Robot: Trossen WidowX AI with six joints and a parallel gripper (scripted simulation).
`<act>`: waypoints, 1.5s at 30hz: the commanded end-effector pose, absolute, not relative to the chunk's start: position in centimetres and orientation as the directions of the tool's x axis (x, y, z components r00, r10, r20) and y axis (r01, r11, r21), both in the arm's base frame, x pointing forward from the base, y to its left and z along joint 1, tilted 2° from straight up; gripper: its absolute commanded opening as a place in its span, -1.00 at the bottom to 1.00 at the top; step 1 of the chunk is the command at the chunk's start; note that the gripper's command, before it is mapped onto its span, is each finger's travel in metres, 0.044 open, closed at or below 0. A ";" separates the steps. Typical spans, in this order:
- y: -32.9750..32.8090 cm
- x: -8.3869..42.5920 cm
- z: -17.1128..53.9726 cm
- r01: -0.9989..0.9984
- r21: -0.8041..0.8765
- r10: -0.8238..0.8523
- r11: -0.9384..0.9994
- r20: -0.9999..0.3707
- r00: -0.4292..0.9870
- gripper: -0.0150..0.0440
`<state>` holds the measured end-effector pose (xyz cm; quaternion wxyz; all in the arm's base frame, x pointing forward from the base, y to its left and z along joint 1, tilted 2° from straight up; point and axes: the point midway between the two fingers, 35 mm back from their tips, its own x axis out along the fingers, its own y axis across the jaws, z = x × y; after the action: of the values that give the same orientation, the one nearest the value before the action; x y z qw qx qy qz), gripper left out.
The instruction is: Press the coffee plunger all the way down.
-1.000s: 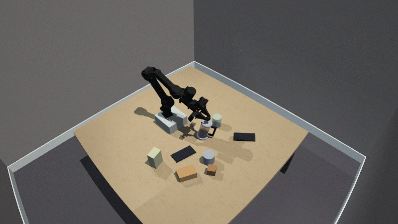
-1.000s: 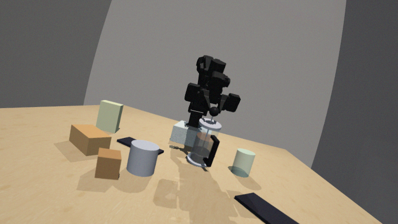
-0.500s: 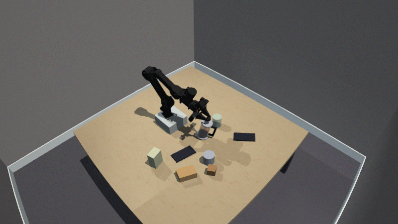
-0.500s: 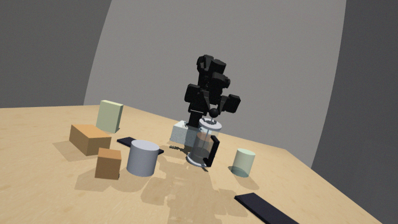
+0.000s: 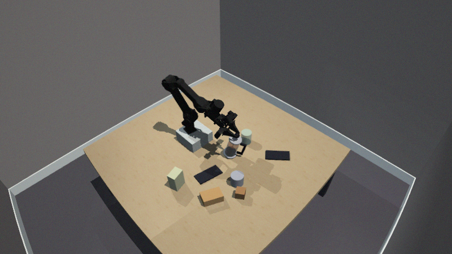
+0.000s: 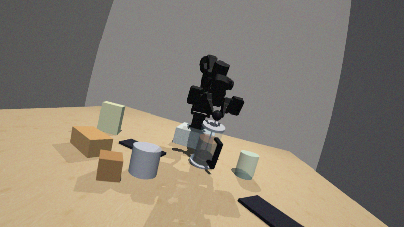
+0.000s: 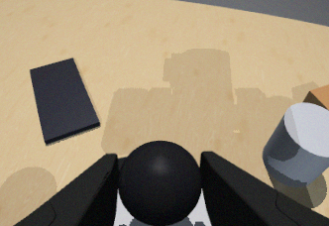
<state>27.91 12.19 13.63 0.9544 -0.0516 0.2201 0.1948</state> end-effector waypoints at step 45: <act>12.1 27.8 14.7 -0.389 0.001 0.349 0.921 -0.443 0.825 1.00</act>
<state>27.96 12.20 13.71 0.9526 -0.0526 0.2280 0.1941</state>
